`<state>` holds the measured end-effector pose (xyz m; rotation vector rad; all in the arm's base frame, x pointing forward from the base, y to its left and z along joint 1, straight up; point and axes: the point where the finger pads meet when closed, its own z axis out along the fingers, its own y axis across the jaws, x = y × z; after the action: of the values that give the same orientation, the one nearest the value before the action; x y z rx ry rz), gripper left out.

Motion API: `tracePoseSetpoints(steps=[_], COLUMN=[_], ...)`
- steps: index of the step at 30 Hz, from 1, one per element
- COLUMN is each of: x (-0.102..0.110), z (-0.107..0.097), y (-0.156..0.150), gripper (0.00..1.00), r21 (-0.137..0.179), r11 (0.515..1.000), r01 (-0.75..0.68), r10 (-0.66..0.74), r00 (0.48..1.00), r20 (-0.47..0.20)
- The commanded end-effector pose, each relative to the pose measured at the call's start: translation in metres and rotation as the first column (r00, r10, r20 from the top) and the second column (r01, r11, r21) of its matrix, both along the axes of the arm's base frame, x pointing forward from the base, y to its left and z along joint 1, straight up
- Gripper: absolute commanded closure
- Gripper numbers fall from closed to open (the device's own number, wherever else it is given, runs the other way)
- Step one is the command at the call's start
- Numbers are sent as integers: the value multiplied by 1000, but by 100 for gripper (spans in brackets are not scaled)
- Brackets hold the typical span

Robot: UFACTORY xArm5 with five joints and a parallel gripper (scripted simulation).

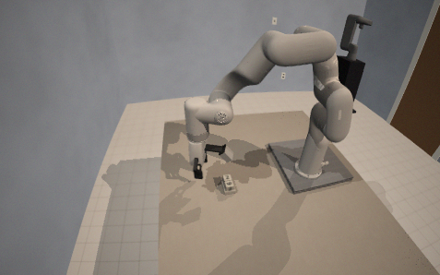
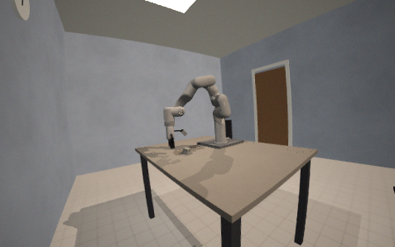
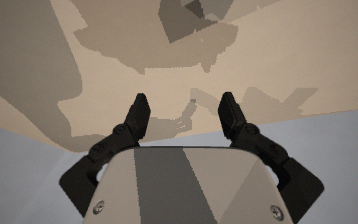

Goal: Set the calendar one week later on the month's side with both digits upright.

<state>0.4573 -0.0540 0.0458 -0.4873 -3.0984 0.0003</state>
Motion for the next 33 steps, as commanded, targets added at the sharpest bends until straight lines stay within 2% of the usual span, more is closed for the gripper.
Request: tracePoseSetpoints(steps=[1, 8, 16, 23, 30, 33], x=[1, -4, -5, -10, -11, -13], z=[1, 1, 1, 1, 1, 1], y=[0, 0, 0, -1, -1, -1], gripper=[0, 0, 0, 0, 0, 0], r21=[0, 0, 0, 0, 0, 0], r11=[999, 963, 947, 852, 832, 770], r01=[-46, -268, -320, -524, -554, -638], r10=[46, 268, 320, 524, 554, 637], r00=[999, 963, 947, 852, 832, 770], r20=[4, 4, 4, 5, 5, 5])
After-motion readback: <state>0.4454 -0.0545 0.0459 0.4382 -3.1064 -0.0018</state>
